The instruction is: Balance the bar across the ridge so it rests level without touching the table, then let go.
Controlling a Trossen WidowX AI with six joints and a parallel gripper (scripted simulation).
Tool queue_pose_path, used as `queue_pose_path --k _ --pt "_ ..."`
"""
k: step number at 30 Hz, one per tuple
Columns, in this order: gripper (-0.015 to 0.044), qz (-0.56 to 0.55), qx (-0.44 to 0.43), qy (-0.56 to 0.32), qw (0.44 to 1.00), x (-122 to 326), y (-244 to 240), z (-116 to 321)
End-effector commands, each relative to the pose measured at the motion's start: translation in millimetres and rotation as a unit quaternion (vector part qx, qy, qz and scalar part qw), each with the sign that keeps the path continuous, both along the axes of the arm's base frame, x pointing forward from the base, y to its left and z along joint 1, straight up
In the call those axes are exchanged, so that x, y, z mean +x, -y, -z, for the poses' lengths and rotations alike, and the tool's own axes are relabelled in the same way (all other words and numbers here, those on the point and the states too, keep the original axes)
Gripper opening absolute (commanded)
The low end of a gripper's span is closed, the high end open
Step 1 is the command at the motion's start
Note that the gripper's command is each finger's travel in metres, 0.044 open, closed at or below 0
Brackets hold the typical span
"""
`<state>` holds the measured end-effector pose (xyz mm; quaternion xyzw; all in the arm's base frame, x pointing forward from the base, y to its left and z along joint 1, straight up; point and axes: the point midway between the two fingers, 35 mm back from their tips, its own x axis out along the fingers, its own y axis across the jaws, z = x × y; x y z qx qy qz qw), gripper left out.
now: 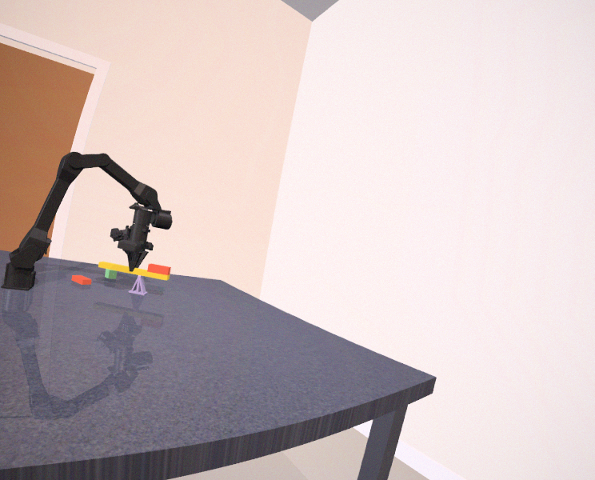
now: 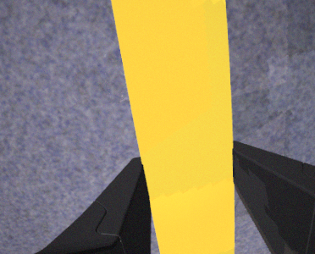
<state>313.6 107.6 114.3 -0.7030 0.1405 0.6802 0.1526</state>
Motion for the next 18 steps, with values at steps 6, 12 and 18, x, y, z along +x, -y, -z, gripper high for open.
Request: queue_pose_path --k 6,12,18 --pt "0.0 0.0 0.0 0.0 1.0 0.0 0.0 0.0" --pt "0.0 0.0 0.0 0.0 1.0 0.0 0.0 0.0" --pt "0.0026 0.0 0.0 0.0 1.0 0.0 0.0 0.0"
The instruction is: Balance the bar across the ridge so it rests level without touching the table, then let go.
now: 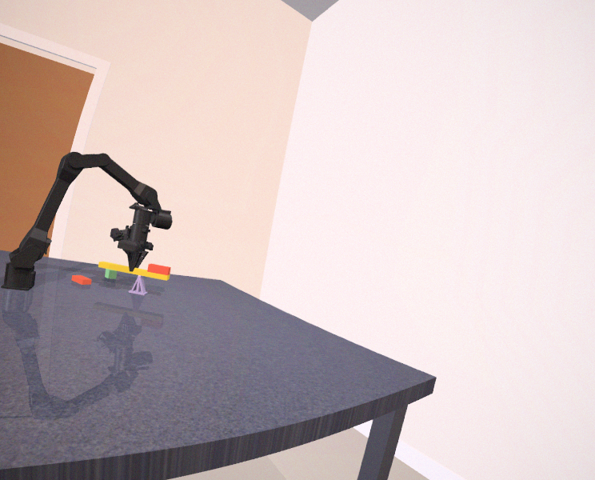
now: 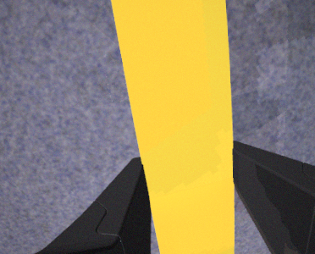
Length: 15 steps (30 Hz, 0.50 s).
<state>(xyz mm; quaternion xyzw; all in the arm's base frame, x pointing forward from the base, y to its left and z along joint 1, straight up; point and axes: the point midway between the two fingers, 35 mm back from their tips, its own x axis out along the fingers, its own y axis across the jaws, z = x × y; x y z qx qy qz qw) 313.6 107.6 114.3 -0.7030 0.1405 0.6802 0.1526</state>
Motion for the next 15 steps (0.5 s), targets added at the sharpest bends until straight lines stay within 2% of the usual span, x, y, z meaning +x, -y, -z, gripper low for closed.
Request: queue_pose_path --k 1,5,6,15 --pt "0.0053 0.0 0.0 0.0 1.0 0.0 0.0 0.0" --pt "0.0157 0.0 0.0 0.0 1.0 0.0 0.0 0.0" --pt "0.0167 0.0 0.0 0.0 1.0 0.0 0.0 0.0" --pt "0.0167 0.0 0.0 0.0 1.0 0.0 0.0 0.0"
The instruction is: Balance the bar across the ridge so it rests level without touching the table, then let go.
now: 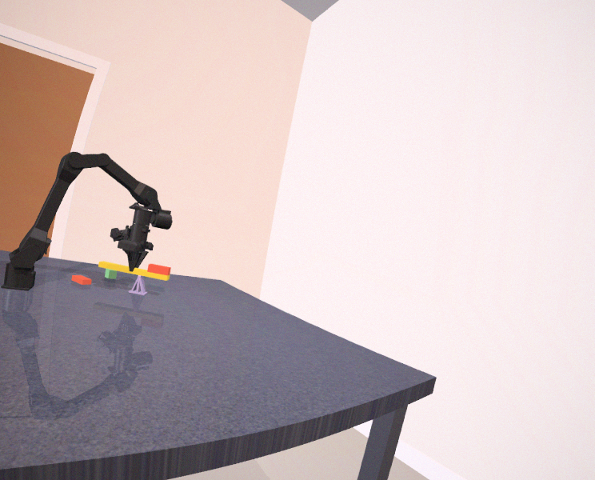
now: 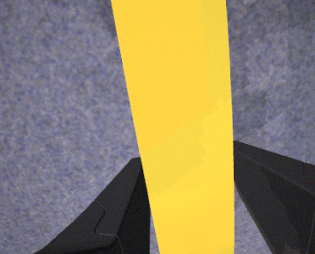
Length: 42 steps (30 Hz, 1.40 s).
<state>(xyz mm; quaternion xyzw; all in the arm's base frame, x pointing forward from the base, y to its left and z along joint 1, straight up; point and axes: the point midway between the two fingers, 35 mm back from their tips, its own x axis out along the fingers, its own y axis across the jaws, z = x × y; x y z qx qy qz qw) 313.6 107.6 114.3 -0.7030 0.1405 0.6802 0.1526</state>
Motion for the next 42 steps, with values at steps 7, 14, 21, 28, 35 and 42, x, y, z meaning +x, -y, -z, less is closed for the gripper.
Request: queue_pose_path --k 7,14,21,28,35,42 --pt "0.0168 0.0 0.0 0.0 1.0 0.0 0.0 0.0" --pt "0.0169 0.0 0.0 0.0 1.0 0.0 0.0 0.0" --pt "0.0171 0.0 0.0 0.0 1.0 0.0 0.0 0.0" --pt "0.0172 0.0 0.0 0.0 1.0 0.0 0.0 0.0" --pt "0.0185 0.0 0.0 0.0 1.0 0.0 0.0 0.0" --pt "0.0185 0.0 0.0 0.0 1.0 0.0 0.0 0.0"
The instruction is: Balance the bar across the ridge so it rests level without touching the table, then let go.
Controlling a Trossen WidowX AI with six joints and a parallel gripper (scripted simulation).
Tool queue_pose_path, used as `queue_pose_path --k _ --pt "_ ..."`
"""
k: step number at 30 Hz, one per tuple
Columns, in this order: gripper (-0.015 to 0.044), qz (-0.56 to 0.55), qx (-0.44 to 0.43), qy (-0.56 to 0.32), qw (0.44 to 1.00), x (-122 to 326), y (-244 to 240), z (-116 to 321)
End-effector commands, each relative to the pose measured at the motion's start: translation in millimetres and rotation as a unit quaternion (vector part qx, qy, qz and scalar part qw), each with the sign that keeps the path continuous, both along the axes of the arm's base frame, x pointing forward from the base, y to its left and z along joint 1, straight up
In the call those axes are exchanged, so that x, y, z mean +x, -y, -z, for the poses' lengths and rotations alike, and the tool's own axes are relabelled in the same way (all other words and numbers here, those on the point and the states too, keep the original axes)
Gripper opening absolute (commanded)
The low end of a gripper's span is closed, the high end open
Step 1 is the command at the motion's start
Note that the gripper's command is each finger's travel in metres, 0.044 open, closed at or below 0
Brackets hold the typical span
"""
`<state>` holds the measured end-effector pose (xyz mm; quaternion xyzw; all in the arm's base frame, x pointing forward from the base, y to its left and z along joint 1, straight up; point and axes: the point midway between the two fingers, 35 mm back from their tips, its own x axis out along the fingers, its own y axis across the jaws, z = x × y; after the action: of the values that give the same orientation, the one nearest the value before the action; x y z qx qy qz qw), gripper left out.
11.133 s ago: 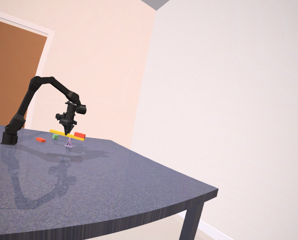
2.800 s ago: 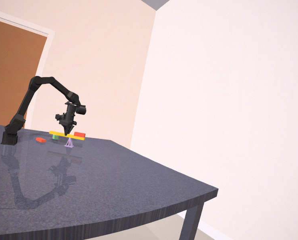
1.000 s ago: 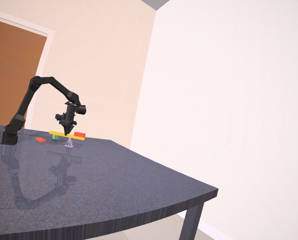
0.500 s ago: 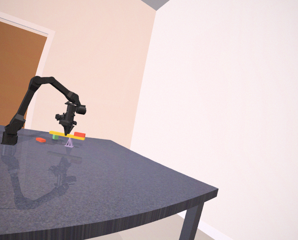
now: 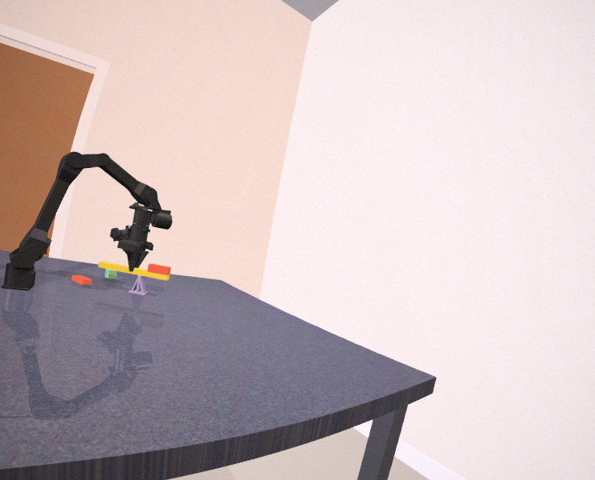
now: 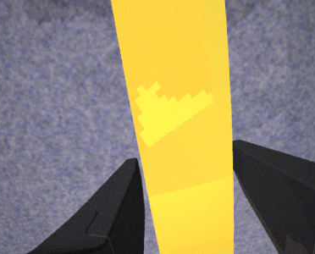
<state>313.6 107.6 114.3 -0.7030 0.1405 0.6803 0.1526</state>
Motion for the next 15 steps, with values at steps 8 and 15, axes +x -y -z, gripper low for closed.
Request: queue_pose_path --k 8,15 --pt "0.029 0.0 0.0 0.0 1.0 0.0 0.0 0.0" --pt "0.044 0.0 0.0 0.0 1.0 0.0 0.0 0.0"
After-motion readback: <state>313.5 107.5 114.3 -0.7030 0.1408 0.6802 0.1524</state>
